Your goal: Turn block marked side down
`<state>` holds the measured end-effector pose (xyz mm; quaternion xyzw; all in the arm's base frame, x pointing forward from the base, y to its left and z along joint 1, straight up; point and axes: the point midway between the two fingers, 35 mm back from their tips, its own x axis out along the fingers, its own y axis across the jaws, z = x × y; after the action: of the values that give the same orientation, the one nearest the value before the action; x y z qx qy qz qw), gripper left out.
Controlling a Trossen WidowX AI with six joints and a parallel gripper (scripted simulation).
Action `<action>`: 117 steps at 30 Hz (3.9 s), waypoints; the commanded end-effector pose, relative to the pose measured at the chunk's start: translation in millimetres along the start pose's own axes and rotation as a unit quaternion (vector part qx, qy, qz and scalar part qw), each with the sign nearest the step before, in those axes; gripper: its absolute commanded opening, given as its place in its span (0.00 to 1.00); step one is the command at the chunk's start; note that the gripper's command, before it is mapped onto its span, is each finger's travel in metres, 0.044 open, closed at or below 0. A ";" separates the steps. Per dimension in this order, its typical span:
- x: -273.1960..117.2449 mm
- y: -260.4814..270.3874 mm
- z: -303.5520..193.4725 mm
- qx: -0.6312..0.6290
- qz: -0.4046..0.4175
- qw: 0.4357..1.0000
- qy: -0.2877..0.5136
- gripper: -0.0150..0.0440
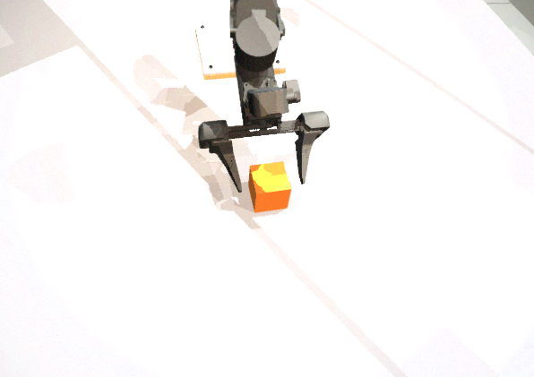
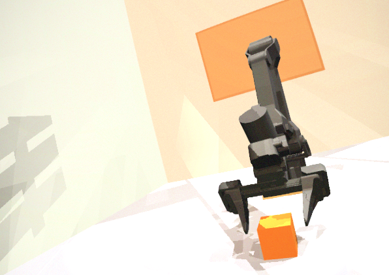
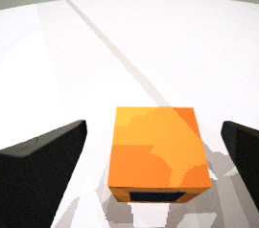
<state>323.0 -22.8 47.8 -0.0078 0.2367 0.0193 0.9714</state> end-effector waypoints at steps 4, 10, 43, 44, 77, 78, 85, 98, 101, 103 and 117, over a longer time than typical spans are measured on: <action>8.1 -2.7 12.7 0.004 0.001 0.997 0.076 1.00; -12.5 -3.0 35.4 0.004 0.000 0.982 0.187 1.00; -30.7 -0.6 89.7 0.001 0.003 0.864 0.503 1.00; -30.6 -0.6 90.0 0.000 0.002 0.863 0.506 1.00; 2.6 -0.3 33.5 0.002 0.002 0.863 0.506 1.00; 3.4 -0.3 32.1 0.001 0.002 0.863 0.506 1.00; 8.8 -0.3 22.2 0.001 0.002 0.863 0.506 1.00; 12.7 -0.3 14.3 0.000 0.002 0.863 0.506 0.78; 12.7 -0.3 14.3 0.000 0.002 0.863 0.506 0.64; 12.7 -0.3 14.3 0.000 0.002 0.863 0.506 0.62; 12.7 -0.3 14.3 0.000 0.002 0.863 0.506 0.46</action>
<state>341.3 -22.1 57.5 -0.0154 0.6925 0.0166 0.7211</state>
